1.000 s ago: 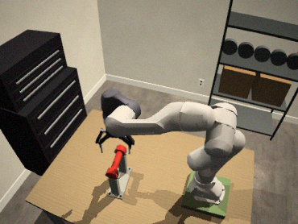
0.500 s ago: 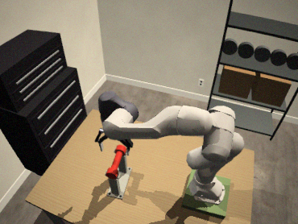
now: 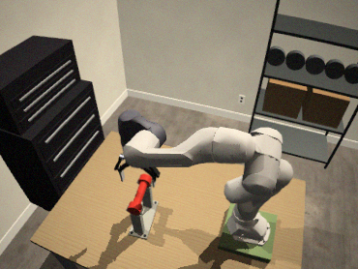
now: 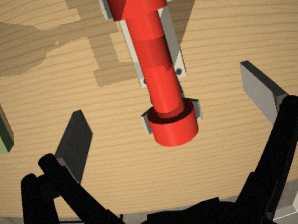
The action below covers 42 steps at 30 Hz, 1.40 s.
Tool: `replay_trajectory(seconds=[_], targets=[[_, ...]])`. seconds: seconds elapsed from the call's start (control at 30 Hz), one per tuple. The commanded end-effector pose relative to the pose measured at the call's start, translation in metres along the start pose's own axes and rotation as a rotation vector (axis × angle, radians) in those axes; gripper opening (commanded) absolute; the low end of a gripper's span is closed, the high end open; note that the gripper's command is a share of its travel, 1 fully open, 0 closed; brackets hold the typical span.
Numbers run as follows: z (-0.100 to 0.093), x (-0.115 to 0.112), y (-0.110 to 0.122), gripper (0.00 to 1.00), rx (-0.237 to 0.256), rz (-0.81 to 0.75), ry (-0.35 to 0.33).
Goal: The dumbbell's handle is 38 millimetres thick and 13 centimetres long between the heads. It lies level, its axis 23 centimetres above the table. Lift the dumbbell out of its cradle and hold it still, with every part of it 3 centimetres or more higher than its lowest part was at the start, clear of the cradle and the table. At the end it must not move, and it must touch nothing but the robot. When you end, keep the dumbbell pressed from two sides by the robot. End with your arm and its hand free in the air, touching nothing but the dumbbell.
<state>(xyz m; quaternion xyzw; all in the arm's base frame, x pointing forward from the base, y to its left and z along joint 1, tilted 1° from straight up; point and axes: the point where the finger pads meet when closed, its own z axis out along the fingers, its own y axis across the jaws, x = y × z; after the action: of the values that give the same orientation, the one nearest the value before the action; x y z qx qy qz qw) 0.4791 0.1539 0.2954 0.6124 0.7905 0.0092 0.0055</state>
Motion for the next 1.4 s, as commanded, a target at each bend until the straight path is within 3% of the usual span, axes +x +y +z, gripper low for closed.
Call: replay_trajectory(seconds=[0.0, 0.07, 0.13, 0.23, 0.33, 1.27, 1.3, 1.37], targets=[[0.004, 0.001, 0.0, 1.0, 0.001, 0.013, 0.003], [0.028, 0.002, 0.001, 1.0, 0.001, 0.013, 0.003], [0.028, 0.002, 0.001, 1.0, 0.001, 0.013, 0.003], [0.077, 0.002, 0.001, 1.0, 0.001, 0.013, 0.003], [0.099, 0.002, 0.0, 1.0, 0.001, 0.013, 0.002], [0.099, 0.002, 0.0, 1.0, 0.001, 0.013, 0.002], [0.099, 0.002, 0.0, 0.0, 0.001, 0.013, 0.002], [0.099, 0.002, 0.0, 0.0, 0.001, 0.013, 0.002]])
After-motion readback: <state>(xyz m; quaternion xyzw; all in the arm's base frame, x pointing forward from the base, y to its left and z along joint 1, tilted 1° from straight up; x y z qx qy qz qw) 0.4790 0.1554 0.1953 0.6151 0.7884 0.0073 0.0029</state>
